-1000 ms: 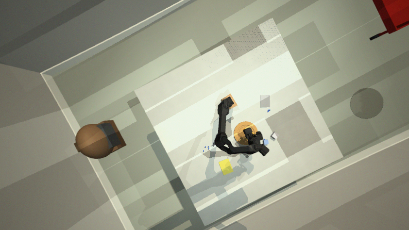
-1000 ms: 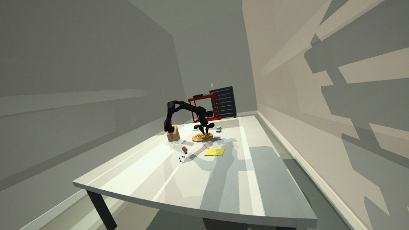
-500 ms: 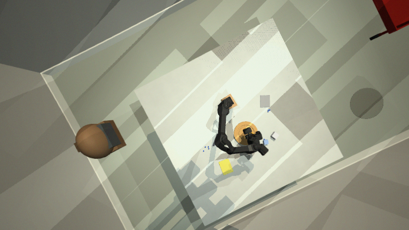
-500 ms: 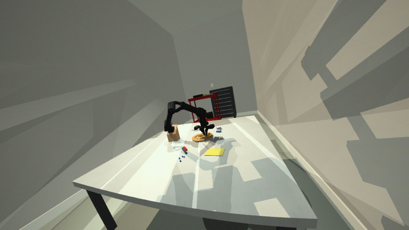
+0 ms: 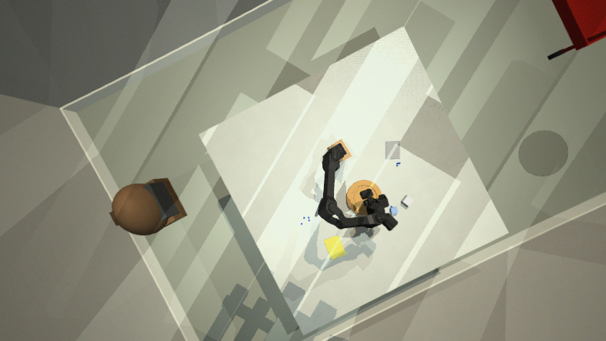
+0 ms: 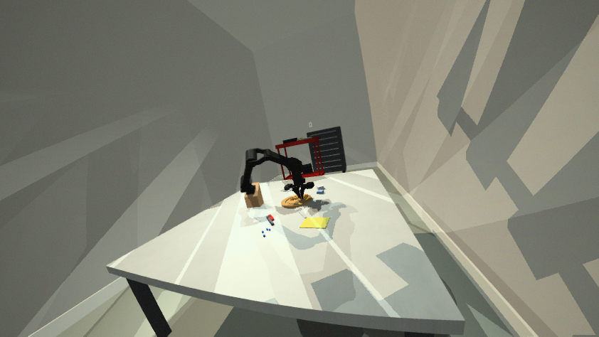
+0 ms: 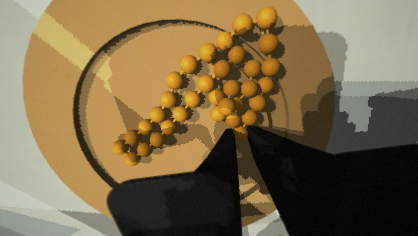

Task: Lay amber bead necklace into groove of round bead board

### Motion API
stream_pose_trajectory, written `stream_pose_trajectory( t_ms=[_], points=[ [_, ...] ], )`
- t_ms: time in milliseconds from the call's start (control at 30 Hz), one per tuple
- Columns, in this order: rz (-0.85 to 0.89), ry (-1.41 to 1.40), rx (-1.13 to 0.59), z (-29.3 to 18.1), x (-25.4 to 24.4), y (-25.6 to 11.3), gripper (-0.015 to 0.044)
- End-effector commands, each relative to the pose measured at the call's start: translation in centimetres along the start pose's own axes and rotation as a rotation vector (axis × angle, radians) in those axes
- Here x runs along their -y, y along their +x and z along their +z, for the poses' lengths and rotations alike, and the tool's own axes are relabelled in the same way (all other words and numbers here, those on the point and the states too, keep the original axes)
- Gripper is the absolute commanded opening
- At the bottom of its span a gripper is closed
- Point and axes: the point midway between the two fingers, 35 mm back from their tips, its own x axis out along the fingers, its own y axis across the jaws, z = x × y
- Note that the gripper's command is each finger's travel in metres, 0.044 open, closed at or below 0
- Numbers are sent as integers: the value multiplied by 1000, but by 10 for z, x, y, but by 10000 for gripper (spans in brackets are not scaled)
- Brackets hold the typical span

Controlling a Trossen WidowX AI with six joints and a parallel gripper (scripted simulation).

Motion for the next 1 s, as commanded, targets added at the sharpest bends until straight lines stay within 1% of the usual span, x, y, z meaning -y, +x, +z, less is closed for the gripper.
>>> stream_pose_trajectory(
  t_ms=[0, 600, 967],
  points=[
    [-1, 0, 0, 0, 0, -1, 0],
    [-4, -4, -5, -1, 0, -6, 0],
    [-3, -4, -6, -33, 6, -6, 0]
  ],
)
